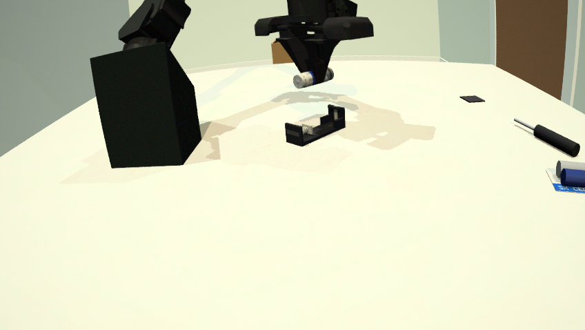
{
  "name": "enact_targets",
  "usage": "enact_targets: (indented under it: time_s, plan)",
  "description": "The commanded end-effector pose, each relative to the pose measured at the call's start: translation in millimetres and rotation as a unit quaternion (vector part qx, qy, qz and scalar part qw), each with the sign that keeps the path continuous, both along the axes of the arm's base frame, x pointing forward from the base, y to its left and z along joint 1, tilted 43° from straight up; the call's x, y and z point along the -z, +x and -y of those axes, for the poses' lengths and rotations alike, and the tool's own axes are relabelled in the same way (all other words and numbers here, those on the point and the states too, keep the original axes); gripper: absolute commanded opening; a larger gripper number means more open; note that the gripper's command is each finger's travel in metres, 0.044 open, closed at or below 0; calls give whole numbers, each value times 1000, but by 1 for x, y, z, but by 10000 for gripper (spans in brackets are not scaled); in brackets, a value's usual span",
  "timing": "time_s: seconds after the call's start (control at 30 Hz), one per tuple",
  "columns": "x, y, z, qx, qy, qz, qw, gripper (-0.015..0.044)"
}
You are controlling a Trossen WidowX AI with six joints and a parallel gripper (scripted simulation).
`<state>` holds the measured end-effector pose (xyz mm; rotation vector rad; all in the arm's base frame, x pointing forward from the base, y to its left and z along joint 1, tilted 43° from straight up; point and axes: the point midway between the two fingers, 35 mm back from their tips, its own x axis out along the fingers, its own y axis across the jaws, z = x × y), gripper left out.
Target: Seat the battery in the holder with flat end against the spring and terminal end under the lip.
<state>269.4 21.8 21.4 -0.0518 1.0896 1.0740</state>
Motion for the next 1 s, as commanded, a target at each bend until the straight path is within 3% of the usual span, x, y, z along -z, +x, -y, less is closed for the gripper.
enact_targets:
  time_s: [0.0,0.97]
  plan:
    - [1,0,1,-16,-3,12,1000,65]
    - [30,7,-31,62,94,88,990,65]
